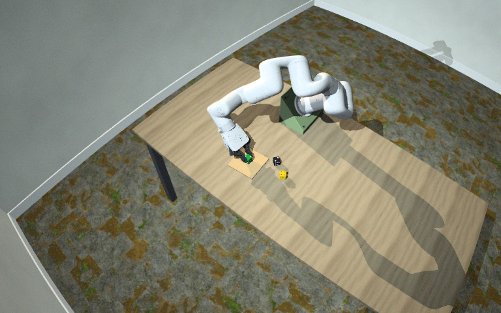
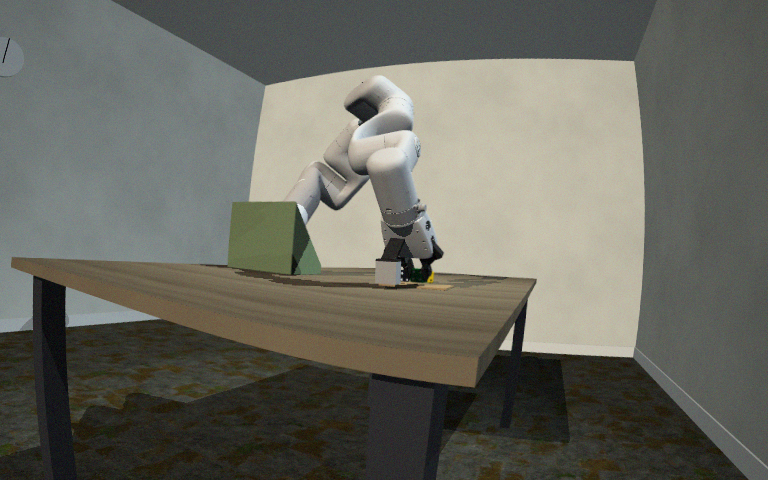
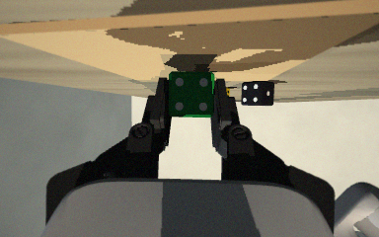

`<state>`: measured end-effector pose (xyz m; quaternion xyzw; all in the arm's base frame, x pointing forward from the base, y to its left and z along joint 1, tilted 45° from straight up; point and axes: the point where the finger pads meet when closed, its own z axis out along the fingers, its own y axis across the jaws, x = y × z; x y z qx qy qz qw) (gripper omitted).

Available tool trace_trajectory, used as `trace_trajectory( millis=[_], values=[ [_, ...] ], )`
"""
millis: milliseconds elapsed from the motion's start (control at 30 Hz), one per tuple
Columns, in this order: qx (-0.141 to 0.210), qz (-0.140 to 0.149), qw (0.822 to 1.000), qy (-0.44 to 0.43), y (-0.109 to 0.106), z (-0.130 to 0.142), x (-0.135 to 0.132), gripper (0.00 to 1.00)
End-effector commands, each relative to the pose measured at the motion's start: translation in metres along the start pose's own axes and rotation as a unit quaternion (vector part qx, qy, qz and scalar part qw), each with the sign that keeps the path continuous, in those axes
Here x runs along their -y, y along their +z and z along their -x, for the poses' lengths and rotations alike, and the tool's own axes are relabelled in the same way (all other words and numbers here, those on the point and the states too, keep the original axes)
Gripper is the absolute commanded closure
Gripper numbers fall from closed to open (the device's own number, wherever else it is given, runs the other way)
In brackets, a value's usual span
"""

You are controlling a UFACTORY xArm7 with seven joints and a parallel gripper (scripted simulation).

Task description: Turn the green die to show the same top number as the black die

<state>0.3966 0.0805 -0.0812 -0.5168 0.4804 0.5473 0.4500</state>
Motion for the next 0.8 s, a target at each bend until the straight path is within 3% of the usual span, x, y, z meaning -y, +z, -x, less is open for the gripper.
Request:
trace_trajectory(
  millis=[0, 767],
  values=[
    [-0.002, -0.001, 1.000, -0.001, -0.0020, 0.0004, 0.0010, 0.73],
    [-0.002, -0.001, 1.000, -0.001, 0.0008, -0.0024, 0.0010, 0.73]
  ],
)
